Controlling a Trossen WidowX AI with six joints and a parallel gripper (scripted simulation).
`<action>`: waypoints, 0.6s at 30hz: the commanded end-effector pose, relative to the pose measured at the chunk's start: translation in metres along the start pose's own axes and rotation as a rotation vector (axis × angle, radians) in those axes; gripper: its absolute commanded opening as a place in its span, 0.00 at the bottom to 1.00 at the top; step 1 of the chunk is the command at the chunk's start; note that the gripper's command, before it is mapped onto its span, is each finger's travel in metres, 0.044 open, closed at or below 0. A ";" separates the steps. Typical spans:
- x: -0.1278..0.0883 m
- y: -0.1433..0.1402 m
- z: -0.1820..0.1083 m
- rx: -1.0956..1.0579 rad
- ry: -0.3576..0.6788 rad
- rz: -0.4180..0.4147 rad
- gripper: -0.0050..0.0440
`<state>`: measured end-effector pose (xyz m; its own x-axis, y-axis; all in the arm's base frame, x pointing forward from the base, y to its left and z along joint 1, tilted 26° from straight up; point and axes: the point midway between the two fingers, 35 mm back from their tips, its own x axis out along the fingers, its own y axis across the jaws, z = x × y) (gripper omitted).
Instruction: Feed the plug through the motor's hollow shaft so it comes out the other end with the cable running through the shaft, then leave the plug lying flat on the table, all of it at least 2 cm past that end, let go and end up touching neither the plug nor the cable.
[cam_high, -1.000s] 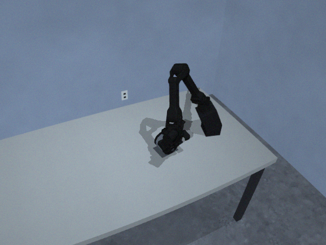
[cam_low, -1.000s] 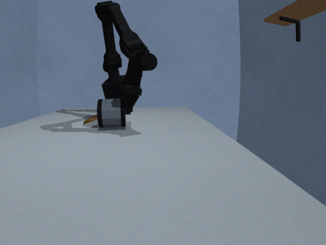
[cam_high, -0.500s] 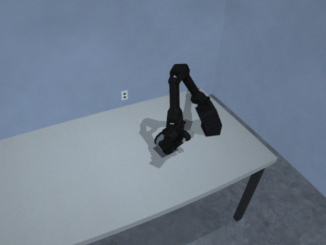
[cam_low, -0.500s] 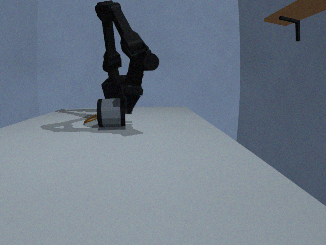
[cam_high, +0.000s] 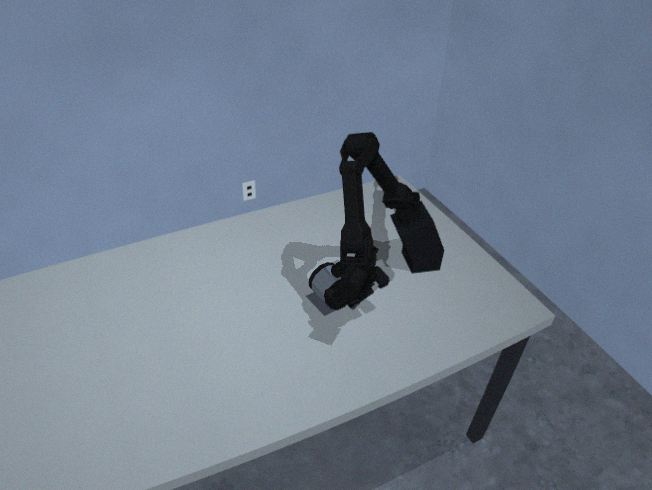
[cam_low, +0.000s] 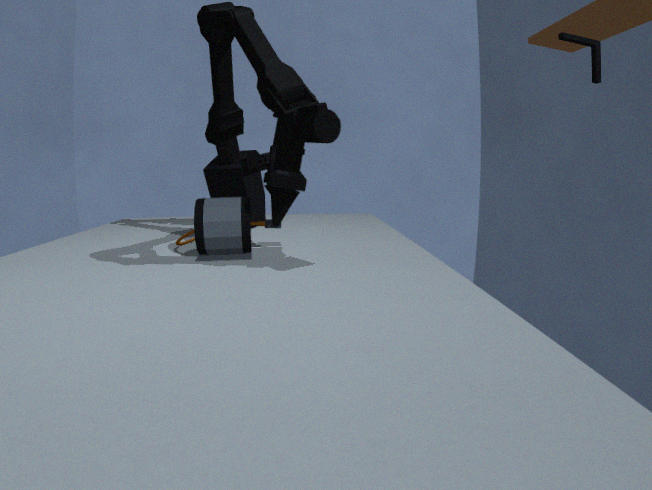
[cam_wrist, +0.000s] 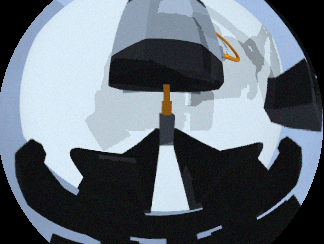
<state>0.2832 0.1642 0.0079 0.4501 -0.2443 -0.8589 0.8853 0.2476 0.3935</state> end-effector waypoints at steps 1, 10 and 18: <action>0.004 0.000 -0.001 0.000 0.000 0.001 0.10; 0.029 0.001 -0.005 0.001 -0.002 0.004 0.10; 0.023 0.003 -0.005 0.004 0.000 0.011 0.43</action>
<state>0.2953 0.1636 -0.0133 0.4580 -0.2428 -0.8551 0.8816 0.2473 0.4020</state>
